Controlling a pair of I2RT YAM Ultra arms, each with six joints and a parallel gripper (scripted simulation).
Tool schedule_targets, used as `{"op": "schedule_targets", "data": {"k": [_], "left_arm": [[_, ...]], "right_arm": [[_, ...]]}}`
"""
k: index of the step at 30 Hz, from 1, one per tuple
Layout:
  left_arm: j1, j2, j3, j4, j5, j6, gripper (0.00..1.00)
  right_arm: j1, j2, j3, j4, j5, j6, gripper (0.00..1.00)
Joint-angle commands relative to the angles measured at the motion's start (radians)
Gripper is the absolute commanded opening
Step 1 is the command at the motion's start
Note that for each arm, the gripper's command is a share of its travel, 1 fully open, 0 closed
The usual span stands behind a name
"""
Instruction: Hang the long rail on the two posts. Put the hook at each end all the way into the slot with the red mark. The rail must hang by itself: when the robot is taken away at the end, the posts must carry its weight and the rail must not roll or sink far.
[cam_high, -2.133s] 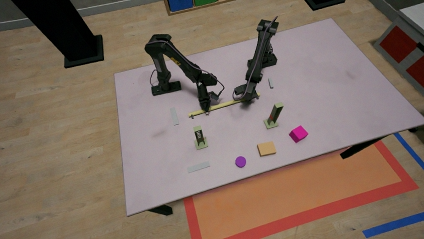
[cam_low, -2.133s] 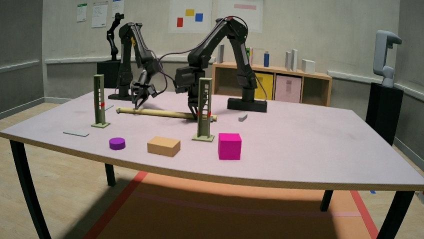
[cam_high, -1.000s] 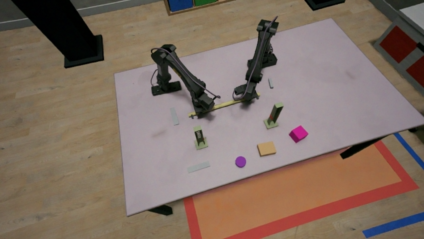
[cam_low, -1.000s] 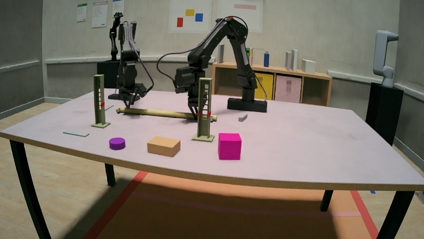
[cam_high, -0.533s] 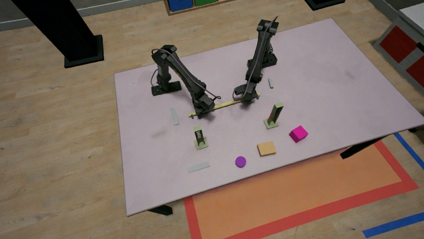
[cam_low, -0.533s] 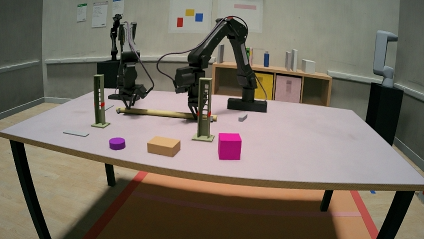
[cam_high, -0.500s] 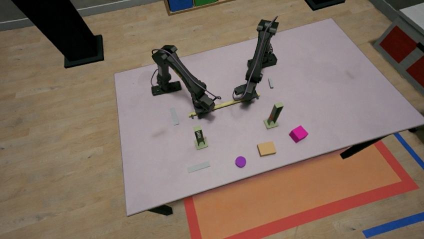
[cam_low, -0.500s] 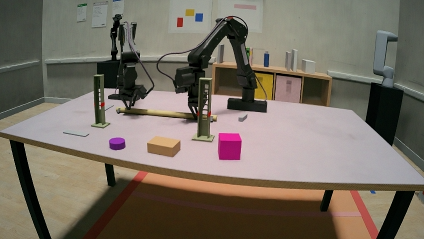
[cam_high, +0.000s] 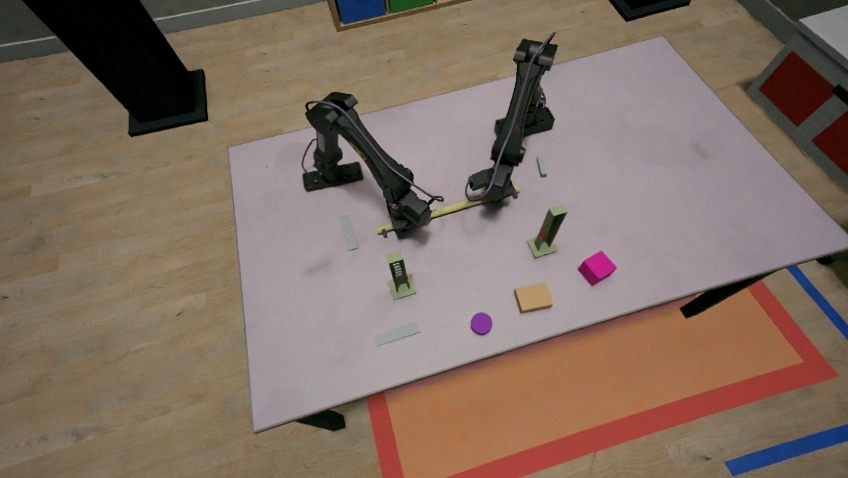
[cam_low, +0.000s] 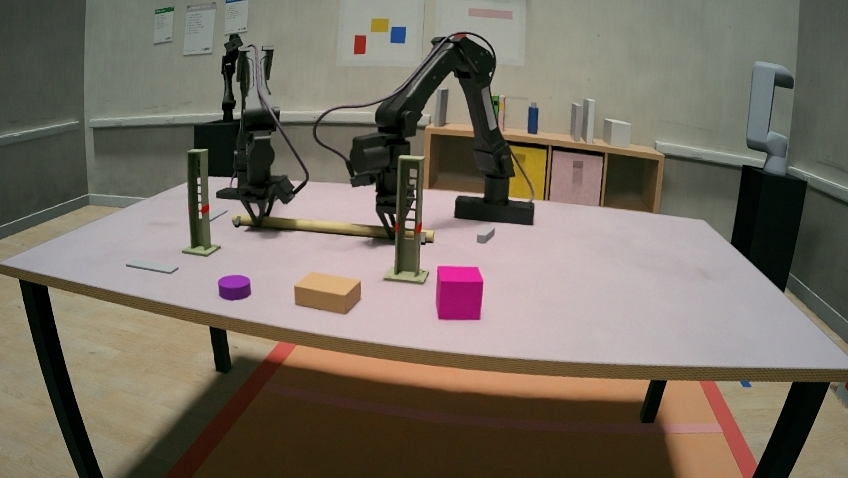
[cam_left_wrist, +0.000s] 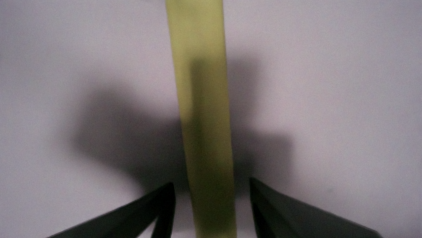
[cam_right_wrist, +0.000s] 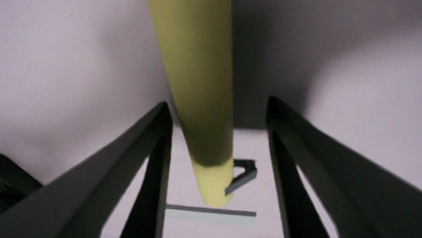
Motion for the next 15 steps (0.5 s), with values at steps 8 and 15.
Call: {"op": "schedule_targets", "data": {"k": [8,15], "left_arm": [[-0.005,0.0,0.001,0.0,0.004,-0.003,0.48],[-0.005,0.0,0.001,0.0,0.004,-0.003,0.48]], "right_arm": [[0.009,-0.006,-0.023,0.03,-0.012,0.007,0.48],[0.009,-0.006,-0.023,0.023,-0.012,0.007,0.39]]}}
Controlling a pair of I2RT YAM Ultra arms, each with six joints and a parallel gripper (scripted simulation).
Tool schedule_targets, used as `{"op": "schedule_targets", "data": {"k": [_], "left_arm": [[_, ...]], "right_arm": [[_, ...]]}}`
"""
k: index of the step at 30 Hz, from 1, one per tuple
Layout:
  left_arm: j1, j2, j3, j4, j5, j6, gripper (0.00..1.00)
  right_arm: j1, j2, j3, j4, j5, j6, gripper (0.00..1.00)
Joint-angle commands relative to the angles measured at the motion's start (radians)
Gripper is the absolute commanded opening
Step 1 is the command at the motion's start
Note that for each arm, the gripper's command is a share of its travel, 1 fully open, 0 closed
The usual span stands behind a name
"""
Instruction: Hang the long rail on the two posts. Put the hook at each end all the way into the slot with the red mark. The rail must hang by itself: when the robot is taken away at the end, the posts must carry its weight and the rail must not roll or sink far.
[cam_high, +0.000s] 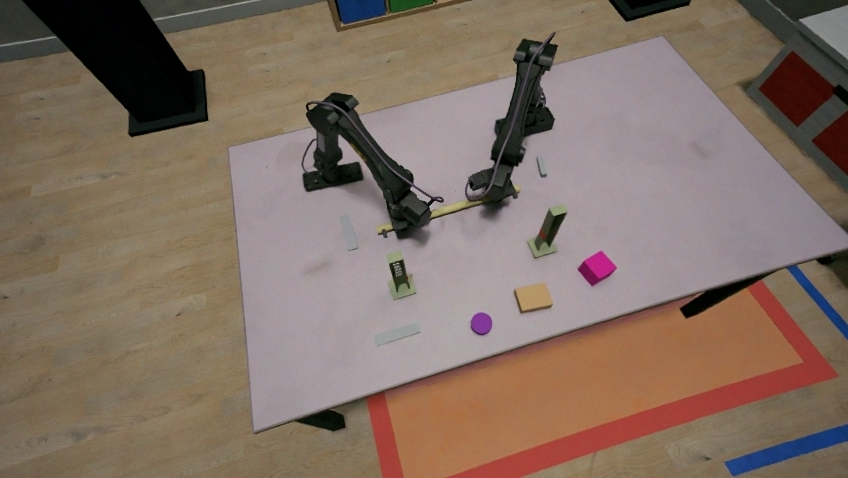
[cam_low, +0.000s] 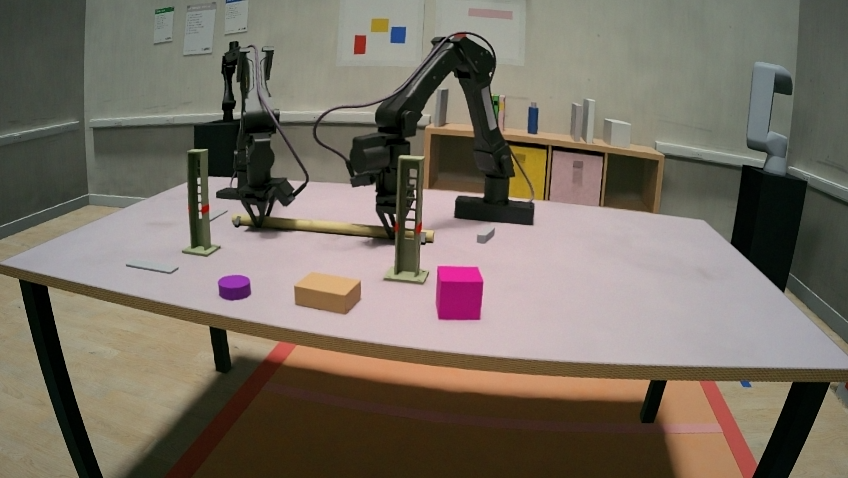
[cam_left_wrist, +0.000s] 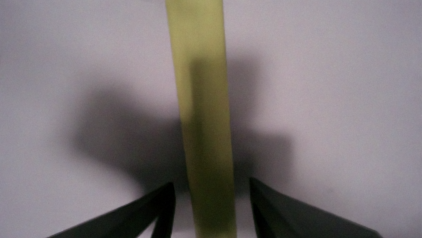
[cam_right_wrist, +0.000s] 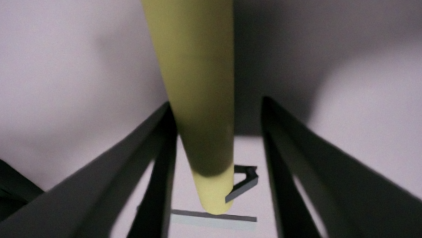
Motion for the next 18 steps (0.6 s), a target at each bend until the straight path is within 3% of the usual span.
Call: {"op": "schedule_targets", "data": {"k": [1,18], "left_arm": [[-0.005,0.0,0.001,0.0,0.004,-0.003,0.48],[-0.005,0.0,0.001,0.0,0.004,-0.003,0.48]], "right_arm": [[0.009,-0.012,-0.012,0.006,-0.011,0.007,0.39],[0.001,-0.009,0.002,0.013,0.0,0.0,0.2]]}}
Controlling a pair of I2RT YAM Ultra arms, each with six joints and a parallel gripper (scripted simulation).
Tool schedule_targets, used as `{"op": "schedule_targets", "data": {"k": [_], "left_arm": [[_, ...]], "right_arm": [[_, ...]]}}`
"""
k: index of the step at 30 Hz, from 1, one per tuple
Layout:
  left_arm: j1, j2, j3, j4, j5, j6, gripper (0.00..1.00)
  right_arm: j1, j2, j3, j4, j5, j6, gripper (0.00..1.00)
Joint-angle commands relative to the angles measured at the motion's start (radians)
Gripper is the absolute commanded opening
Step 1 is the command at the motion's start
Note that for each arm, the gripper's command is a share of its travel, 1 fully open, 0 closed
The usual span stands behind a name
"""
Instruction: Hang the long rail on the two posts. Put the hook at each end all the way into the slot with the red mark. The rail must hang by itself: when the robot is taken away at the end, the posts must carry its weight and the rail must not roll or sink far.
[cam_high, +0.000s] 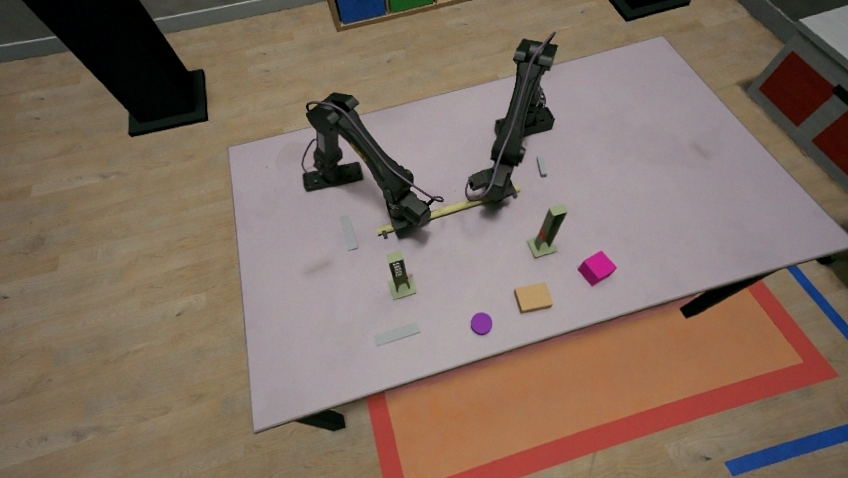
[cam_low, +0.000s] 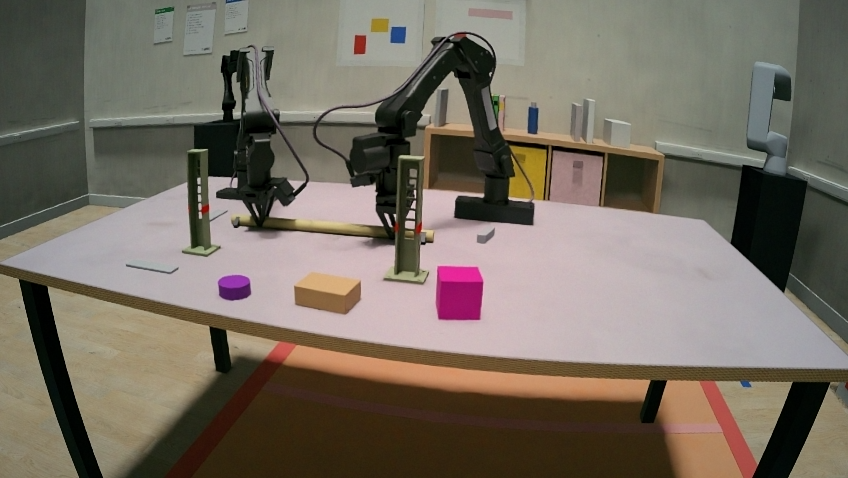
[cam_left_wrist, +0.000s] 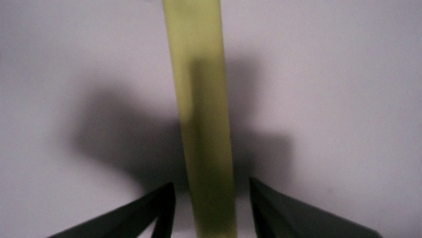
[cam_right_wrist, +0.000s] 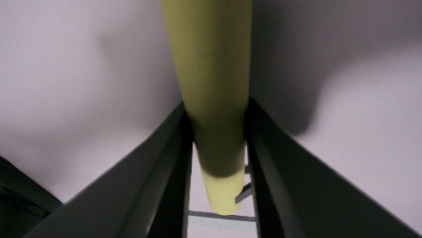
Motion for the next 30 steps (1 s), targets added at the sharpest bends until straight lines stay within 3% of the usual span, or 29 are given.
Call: {"op": "schedule_targets", "data": {"k": [1,3,5,7,14,21,30], "left_arm": [[-0.005,0.0,0.001,0.0,0.004,-0.003,0.48],[-0.005,0.0,0.001,0.0,0.004,-0.003,0.48],[-0.005,0.0,0.001,0.0,0.004,-0.003,0.48],[-0.005,0.0,0.001,0.0,0.004,-0.003,0.44],[-0.005,0.0,0.001,0.0,0.004,-0.003,0.39],[-0.003,0.011,0.006,-0.006,0.004,-0.001,0.27],[-0.003,0.011,0.007,-0.007,0.004,-0.001,0.2]], "right_arm": [[0.001,-0.01,0.003,0.019,0.003,0.003,0.18],[0.001,-0.01,0.003,0.007,0.001,0.003,0.0],[0.001,-0.01,0.003,0.007,0.001,0.003,0.0],[0.001,-0.01,0.003,0.007,0.001,0.003,0.19],[0.001,-0.01,0.003,0.007,0.001,0.003,0.19],[0.001,-0.01,0.003,0.007,0.001,0.003,0.19],[0.001,-0.01,0.003,0.007,0.001,0.003,0.19]]}}
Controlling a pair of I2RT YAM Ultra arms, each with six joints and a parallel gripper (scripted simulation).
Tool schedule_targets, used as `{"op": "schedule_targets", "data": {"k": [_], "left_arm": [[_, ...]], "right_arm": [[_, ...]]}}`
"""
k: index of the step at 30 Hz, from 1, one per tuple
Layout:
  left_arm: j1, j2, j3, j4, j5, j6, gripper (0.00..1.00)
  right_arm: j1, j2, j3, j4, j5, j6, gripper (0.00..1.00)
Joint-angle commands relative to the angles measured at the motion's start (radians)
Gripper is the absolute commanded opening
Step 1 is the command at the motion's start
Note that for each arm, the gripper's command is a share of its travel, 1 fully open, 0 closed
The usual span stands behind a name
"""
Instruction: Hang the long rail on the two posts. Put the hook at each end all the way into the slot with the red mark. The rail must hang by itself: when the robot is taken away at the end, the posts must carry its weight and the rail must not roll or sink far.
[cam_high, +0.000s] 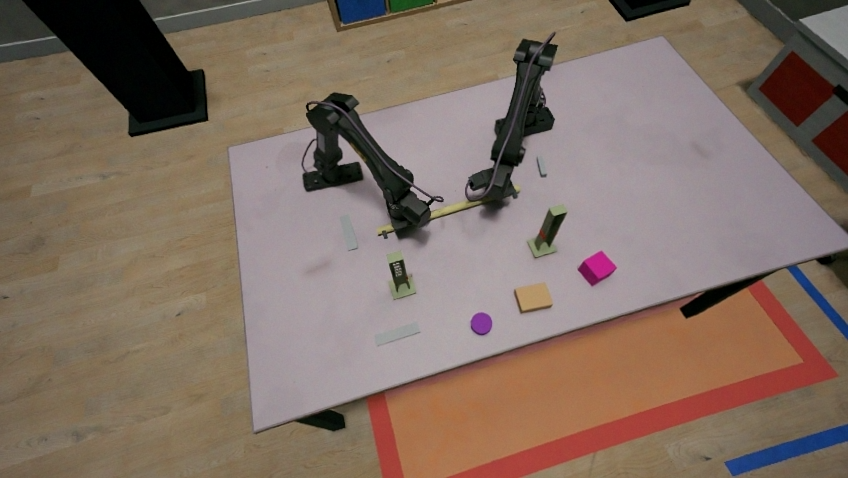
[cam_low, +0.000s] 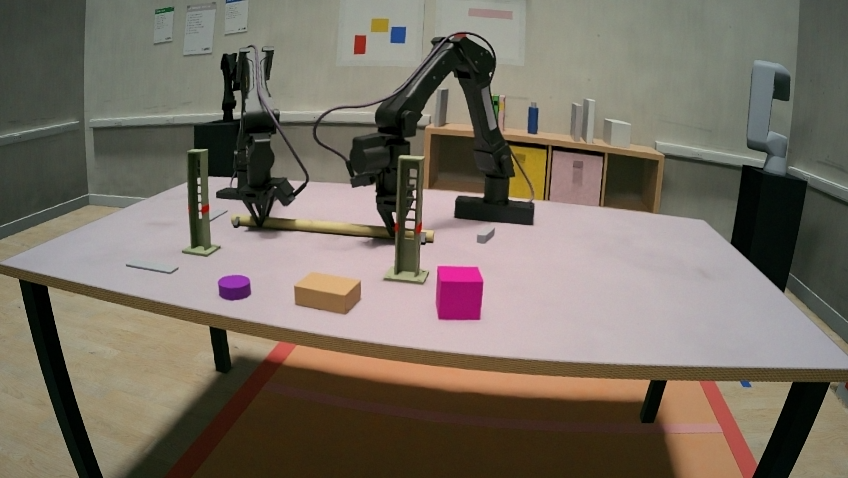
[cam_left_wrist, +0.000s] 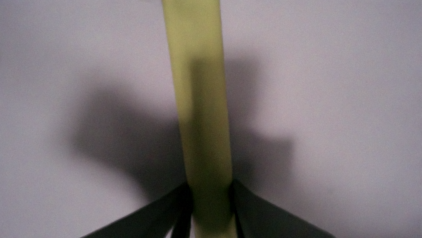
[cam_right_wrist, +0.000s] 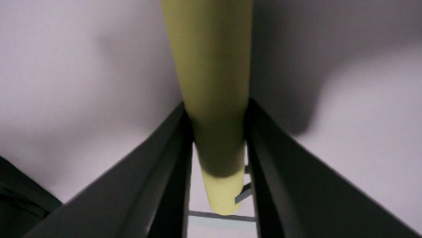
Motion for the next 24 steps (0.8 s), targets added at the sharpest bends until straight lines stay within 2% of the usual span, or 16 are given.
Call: {"op": "schedule_targets", "data": {"k": [1,2,3,5,6,7,24], "left_arm": [[-0.003,0.01,0.007,-0.007,0.004,0.0,0.18],[0.0,0.011,0.017,-0.012,0.013,0.009,0.07],[0.0,0.011,0.017,-0.012,0.013,0.009,0.0],[0.0,0.011,0.017,-0.012,0.013,0.009,0.0],[0.0,0.011,0.017,-0.012,0.013,0.009,0.11],[0.0,0.002,0.007,-0.002,0.004,0.003,0.19],[-0.009,-0.031,-0.004,-0.019,-0.002,0.015,0.19]], "right_arm": [[0.001,-0.01,0.003,0.006,0.001,0.004,0.19],[0.001,-0.01,0.003,0.006,0.001,0.004,0.19],[0.001,-0.01,0.003,0.006,0.001,0.004,0.19],[0.001,-0.01,0.003,0.006,0.001,0.004,0.19],[0.001,-0.01,0.003,0.006,0.001,0.004,0.19],[0.001,-0.01,0.003,0.006,0.001,0.004,0.19],[0.021,-0.057,-0.029,-0.002,0.001,0.044,0.19]]}}
